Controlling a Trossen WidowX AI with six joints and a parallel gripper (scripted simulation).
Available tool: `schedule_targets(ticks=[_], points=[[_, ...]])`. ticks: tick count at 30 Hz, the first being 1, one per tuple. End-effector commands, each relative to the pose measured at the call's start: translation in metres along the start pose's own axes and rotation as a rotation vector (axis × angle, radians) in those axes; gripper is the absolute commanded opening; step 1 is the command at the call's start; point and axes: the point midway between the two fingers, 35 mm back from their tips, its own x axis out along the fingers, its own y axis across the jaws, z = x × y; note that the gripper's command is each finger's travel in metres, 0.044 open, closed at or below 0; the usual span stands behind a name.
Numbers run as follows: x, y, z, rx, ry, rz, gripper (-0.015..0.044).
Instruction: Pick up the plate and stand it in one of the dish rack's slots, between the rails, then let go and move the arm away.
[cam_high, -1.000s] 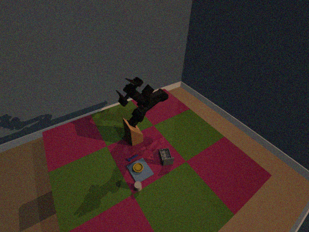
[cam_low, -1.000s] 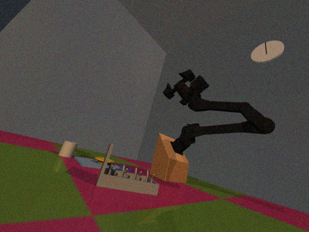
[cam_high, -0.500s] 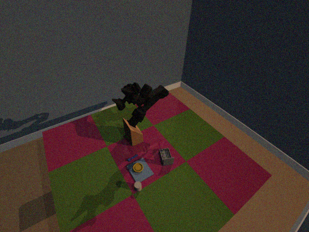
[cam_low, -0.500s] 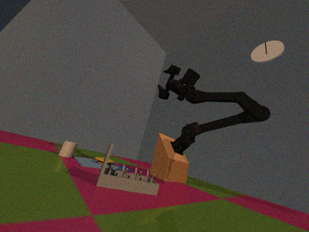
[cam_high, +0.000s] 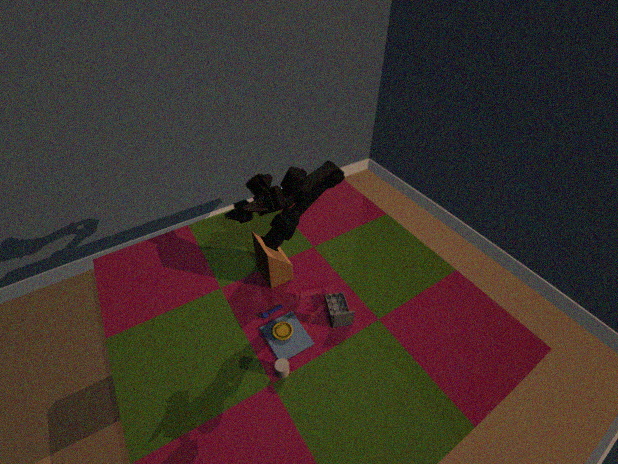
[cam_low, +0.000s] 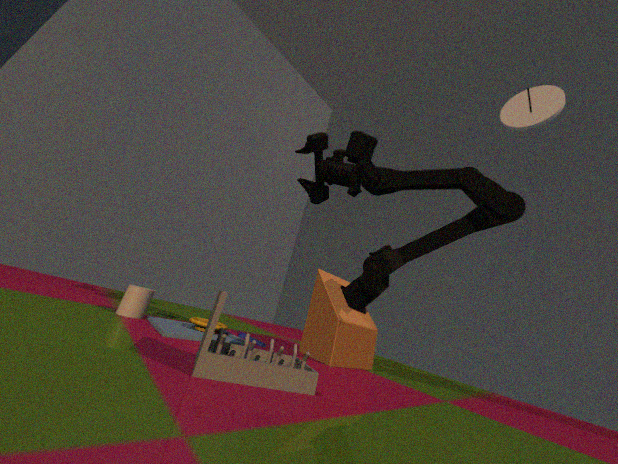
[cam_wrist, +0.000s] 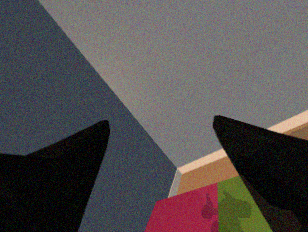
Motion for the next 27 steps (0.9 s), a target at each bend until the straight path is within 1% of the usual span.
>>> schedule_targets(ticks=[1, 15, 27], points=[[0.009, -0.001, -0.017, -0.115, 0.090, -0.036, 0.0400], [0.026, -0.013, -0.074, -0.473, 0.401, -0.112, 0.0400], [0.027, -0.026, -0.123, -0.756, 0.698, -0.116, 0.0400]])
